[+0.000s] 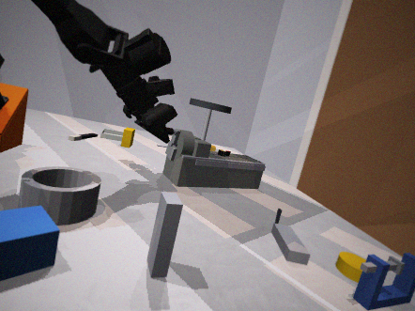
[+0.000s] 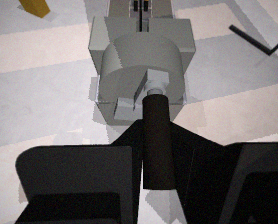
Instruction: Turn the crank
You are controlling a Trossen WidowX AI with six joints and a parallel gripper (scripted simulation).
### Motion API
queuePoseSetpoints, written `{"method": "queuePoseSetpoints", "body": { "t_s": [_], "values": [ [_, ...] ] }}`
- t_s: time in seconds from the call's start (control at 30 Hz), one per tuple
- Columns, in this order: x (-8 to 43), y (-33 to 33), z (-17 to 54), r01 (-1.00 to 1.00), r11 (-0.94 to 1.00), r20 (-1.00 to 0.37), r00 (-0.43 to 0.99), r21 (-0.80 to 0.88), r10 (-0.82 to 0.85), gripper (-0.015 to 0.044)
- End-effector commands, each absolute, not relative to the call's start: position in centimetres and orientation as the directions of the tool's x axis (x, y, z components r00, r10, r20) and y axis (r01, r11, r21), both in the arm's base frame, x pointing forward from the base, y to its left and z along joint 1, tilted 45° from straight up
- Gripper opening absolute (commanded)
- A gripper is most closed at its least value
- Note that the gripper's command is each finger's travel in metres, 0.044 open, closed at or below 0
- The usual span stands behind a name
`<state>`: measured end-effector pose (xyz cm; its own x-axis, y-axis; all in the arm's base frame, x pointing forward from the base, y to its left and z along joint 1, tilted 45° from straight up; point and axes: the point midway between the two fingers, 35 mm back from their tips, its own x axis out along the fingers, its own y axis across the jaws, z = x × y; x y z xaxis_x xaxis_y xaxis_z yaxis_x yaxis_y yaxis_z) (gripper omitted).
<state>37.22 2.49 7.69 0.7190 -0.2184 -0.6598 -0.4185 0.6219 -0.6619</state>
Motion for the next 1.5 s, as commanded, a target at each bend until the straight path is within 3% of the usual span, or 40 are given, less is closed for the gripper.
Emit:
{"method": "queuePoseSetpoints", "body": {
  "t_s": [0.0,1.47],
  "values": [
    [37.6,1.8,8.1,-0.395,0.625,-0.646,0.725,-0.673,-0.238,0.0],
    [38.6,-1.3,6.9,-0.395,0.623,-0.645,0.726,-0.675,-0.239,0.0]
  ]
}}
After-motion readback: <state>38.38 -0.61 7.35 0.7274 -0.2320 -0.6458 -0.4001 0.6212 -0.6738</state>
